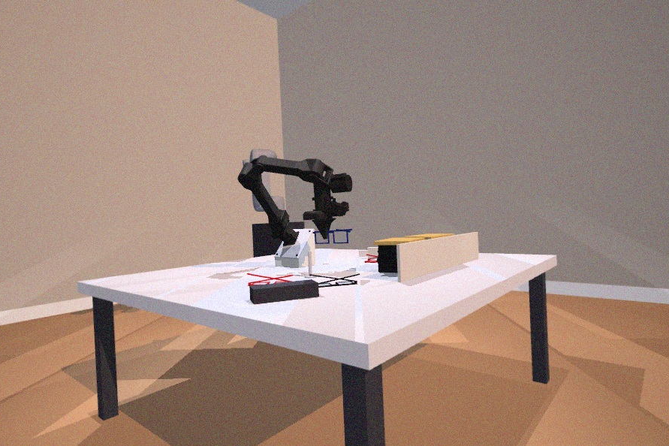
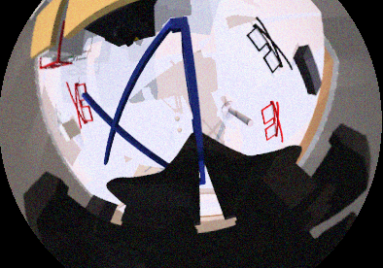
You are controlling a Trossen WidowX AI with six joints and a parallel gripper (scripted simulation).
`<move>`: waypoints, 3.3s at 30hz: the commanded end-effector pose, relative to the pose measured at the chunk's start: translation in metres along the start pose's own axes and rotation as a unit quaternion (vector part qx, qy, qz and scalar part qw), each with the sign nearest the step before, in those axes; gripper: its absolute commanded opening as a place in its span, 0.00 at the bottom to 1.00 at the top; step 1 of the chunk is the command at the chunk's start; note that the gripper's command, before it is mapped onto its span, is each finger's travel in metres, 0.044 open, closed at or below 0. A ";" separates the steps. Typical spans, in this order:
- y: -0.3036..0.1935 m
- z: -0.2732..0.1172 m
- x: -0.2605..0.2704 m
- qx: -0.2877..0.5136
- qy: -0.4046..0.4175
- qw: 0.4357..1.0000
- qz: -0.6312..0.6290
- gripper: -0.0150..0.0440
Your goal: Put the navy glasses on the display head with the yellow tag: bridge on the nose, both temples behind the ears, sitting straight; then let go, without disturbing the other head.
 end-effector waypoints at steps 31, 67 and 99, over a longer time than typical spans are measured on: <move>-0.012 0.041 -0.138 -0.002 -0.023 1.000 0.004 0.25; -0.026 0.051 -0.161 -0.002 -0.026 1.000 0.004 0.25; -0.046 0.050 -0.178 -0.002 -0.026 1.000 0.004 0.25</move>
Point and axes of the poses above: the point midway between the two fingers, 35 mm back from their tips, its own z axis out along the fingers, its own x axis across the jaws, y = z × x, the point moved 3 cm from there along -z, back along the fingers, and after that the axes turned 15 degrees about z, right-handed, at the moved point
